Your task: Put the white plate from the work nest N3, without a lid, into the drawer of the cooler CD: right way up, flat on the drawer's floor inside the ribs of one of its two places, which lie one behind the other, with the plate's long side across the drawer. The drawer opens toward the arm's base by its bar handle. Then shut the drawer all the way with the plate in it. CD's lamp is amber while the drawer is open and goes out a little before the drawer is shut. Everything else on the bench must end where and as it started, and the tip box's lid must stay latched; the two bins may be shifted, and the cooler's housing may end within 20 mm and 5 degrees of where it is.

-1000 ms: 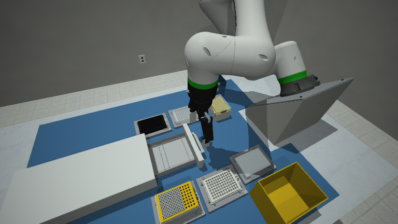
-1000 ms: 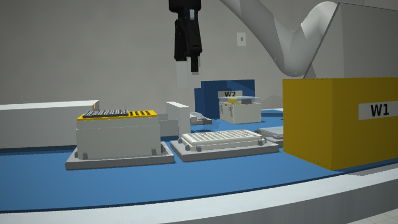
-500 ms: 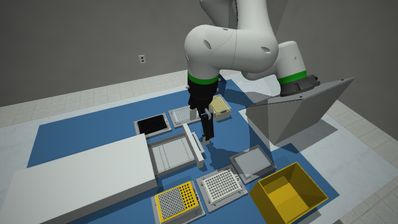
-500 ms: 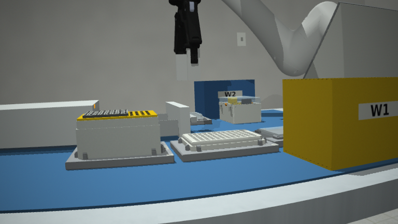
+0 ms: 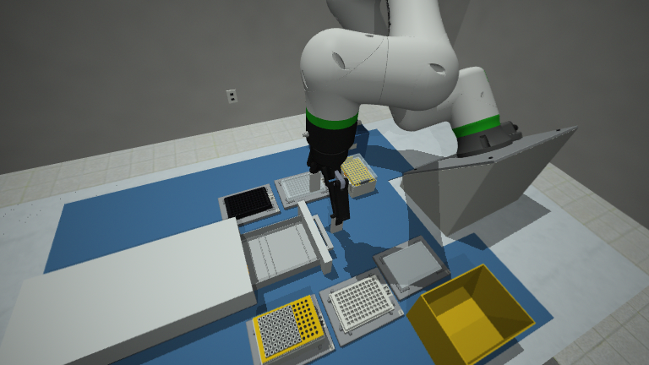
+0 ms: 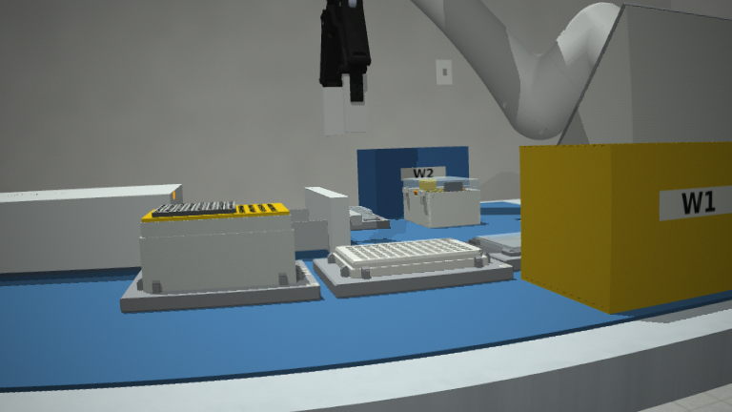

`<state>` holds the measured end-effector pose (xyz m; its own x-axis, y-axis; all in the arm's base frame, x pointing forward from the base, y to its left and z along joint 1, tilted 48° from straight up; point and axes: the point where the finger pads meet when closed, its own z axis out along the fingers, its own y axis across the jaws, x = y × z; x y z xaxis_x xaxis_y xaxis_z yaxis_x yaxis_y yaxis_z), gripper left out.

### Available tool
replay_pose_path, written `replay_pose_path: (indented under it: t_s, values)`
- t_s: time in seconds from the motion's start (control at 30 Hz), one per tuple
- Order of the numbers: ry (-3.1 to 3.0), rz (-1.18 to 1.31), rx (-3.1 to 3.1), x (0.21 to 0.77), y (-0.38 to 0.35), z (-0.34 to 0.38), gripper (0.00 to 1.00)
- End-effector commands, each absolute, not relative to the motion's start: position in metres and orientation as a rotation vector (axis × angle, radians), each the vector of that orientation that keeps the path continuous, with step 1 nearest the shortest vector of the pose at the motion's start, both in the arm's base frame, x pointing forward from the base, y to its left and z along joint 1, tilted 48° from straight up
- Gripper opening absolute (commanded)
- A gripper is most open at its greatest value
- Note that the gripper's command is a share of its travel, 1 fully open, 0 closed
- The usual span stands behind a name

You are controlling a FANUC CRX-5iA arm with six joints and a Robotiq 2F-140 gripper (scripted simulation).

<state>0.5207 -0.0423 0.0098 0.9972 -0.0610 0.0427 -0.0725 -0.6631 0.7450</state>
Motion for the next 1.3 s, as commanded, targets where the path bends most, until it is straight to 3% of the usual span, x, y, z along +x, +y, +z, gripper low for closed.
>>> replay_pose_path:
  t_s: [0.0, 0.17, 0.2, 1.27]
  values:
    - [-0.092, 0.018, 2.298, 0.521, -0.041, 0.011, 0.87]
    - [-0.092, 0.018, 2.298, 0.521, -0.041, 0.011, 0.87]
    - [-0.095, 0.020, 2.298, 0.521, -0.038, 0.008, 0.66]
    - [-0.095, 0.020, 2.298, 0.520, 0.040, -0.072, 0.66]
